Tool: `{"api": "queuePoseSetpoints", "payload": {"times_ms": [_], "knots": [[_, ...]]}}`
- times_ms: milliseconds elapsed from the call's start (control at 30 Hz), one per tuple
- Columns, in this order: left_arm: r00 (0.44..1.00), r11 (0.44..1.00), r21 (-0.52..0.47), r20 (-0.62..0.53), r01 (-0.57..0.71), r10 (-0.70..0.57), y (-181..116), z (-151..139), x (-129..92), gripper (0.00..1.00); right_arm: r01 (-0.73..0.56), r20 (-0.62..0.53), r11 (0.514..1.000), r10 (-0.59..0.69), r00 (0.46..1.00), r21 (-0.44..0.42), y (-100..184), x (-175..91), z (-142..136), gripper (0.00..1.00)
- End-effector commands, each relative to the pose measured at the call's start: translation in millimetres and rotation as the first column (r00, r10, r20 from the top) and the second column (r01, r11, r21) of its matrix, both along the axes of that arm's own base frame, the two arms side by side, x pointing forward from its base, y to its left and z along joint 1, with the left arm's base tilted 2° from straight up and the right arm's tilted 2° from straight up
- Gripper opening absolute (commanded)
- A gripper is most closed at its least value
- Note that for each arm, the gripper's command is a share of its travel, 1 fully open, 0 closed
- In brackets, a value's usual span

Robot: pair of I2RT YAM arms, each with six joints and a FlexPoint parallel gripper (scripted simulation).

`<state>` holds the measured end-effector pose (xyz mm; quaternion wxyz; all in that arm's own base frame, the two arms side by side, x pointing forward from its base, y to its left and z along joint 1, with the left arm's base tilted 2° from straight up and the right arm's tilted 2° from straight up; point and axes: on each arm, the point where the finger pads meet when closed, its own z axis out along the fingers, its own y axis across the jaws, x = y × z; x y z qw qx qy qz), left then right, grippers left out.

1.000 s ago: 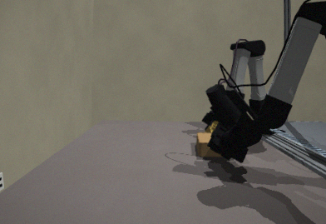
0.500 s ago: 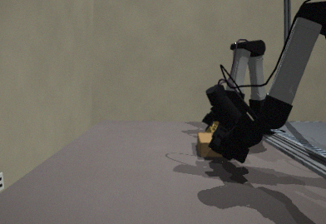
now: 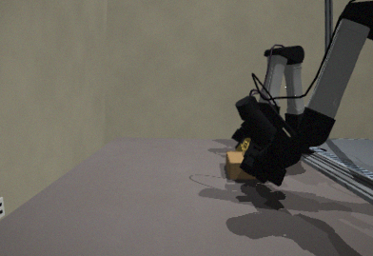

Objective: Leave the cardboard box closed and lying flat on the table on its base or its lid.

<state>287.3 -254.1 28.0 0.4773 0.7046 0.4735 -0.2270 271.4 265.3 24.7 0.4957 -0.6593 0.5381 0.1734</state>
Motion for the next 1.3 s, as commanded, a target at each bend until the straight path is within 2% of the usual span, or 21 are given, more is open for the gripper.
{"api": "queuePoseSetpoints", "payload": {"times_ms": [0,100,233,567,700,733,767,833,1267], "knots": [[0.997,0.999,-0.040,0.082,0.006,-0.003,-2,25,15,0.00,-0.002,0.017,1.000,0.001,1.000,0.014,-3,2,4,0.00],[0.997,0.999,-0.040,0.083,0.005,-0.002,-2,24,15,0.00,-0.003,0.000,1.000,0.003,1.000,0.004,-3,1,-4,0.00],[0.999,1.000,-0.023,0.036,0.004,-0.003,1,5,10,0.00,-0.003,-0.004,1.000,0.003,1.000,0.002,-5,-1,-7,0.00],[0.999,1.000,-0.021,0.032,0.005,-0.004,3,3,7,0.00,-0.003,-0.012,1.000,0.003,1.000,-0.001,-6,-2,-8,0.00],[1.000,1.000,-0.017,0.021,0.004,-0.004,5,-1,6,0.00,-0.003,0.003,1.000,0.003,1.000,0.006,-6,0,0,0.00],[0.999,1.000,-0.017,0.030,-0.026,0.027,6,10,4,0.00,-0.020,0.037,0.999,0.019,0.999,0.028,-2,9,15,0.00],[1.000,1.000,-0.018,0.001,-0.022,0.022,8,10,2,0.00,-0.021,0.023,0.999,0.020,1.000,0.026,-3,7,14,0.00],[1.000,0.999,-0.030,0.014,-0.017,0.018,6,20,12,0.00,-0.021,0.003,0.999,0.021,1.000,0.026,-5,6,14,0.00],[0.997,1.000,-0.016,-0.072,-0.010,0.009,16,24,9,0.00,-0.014,-0.103,0.999,0.017,0.995,0.037,-14,4,19,0.00]]}}
